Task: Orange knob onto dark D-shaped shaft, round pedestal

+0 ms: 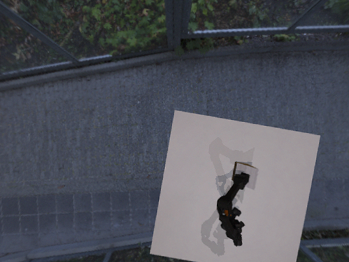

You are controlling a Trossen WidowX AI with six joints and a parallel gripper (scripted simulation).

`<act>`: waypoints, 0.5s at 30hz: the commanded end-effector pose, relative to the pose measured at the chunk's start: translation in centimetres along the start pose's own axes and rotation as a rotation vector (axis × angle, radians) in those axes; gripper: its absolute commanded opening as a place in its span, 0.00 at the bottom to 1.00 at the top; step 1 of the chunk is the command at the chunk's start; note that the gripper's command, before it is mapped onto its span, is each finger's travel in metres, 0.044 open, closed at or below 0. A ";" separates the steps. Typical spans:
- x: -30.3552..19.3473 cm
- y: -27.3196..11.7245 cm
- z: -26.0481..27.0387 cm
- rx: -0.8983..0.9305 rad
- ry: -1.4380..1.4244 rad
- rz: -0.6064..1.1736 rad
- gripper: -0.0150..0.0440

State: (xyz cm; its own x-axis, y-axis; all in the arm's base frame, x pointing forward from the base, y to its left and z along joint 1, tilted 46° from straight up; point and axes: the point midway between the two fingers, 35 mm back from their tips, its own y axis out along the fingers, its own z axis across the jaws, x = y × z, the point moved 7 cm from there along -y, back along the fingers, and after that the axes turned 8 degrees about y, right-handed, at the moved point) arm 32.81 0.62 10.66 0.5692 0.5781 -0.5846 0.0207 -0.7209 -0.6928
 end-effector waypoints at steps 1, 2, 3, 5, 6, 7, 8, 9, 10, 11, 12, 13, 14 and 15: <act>0.1 0.1 0.2 -0.002 -0.029 -0.002 0.25; 0.1 0.1 0.1 -0.002 -0.029 -0.002 0.25; 0.1 0.2 0.1 -0.002 -0.029 -0.002 0.25; 0.1 0.2 0.1 -0.002 -0.029 -0.002 0.25; 0.0 0.2 0.1 -0.002 -0.029 -0.002 0.25; 0.0 0.3 0.1 -0.002 -0.029 -0.002 0.25; 0.0 0.3 0.0 -0.002 -0.029 -0.002 0.25; 0.0 0.3 0.0 -0.002 -0.029 -0.002 0.25; 0.0 0.4 0.0 -0.002 -0.029 -0.002 0.25; 0.0 0.5 0.0 -0.002 -0.029 -0.002 0.25; 0.0 0.5 0.0 -0.002 -0.029 -0.002 0.25; 0.0 0.6 0.0 -0.002 -0.029 -0.002 0.25; 0.0 0.6 0.0 -0.002 -0.029 -0.002 0.25; -0.1 0.7 0.0 -0.002 -0.028 -0.002 0.25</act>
State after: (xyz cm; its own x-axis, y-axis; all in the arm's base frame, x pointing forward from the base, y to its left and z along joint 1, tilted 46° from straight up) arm 32.84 0.12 10.34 0.5529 0.5864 -0.5920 0.0198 -0.7196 -0.6942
